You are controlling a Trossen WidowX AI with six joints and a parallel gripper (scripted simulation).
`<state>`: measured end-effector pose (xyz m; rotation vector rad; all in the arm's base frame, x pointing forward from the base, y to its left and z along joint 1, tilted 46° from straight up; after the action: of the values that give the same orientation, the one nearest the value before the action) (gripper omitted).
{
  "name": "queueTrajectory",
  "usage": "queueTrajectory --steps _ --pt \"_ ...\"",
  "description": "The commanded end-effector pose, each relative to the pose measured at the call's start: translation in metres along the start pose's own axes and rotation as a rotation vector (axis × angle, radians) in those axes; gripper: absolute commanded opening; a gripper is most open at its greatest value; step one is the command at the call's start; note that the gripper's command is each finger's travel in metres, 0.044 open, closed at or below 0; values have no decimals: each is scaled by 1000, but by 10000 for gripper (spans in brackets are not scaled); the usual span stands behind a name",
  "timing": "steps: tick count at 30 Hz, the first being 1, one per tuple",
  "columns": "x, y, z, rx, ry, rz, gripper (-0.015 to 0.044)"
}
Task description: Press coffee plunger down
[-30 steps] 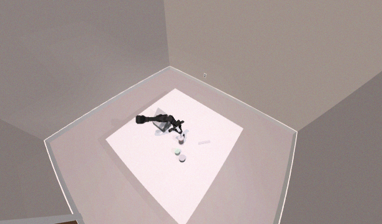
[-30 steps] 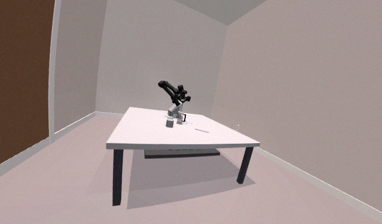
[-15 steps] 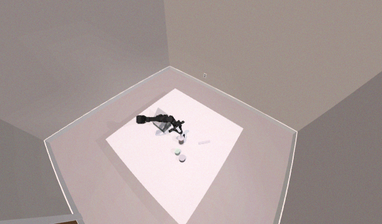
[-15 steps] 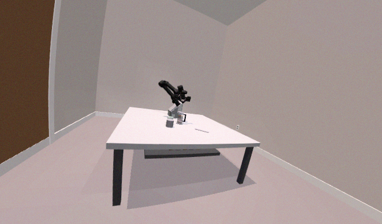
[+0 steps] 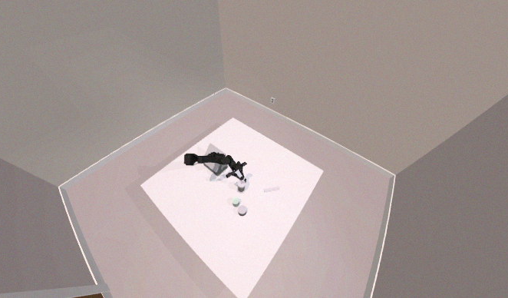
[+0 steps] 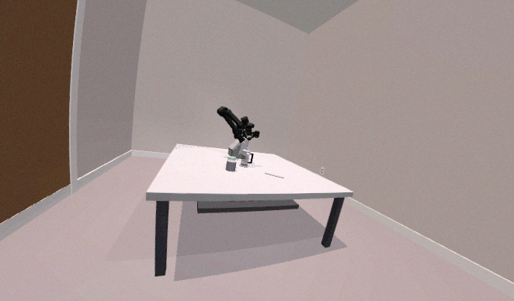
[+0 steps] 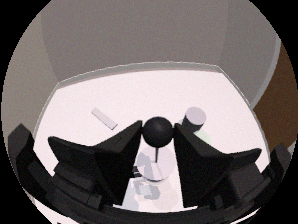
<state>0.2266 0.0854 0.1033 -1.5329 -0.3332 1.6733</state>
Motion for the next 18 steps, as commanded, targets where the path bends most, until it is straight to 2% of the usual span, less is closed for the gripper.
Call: queueTrajectory --steps 1,18 --pt "2 18 -7 45 -2 25 115" --pt "4 40 -25 45 1 7 115"
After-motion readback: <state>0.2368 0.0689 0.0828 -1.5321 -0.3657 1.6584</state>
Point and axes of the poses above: the point midway between the two fingers, 35 mm back from their tips, its own z axis back along the fingers, its own x axis across the jaws, y = z × x, the point moved 8 cm from there along z, back along the fingers, and after that the axes turned 3 degrees about z, right-handed, at the moved point
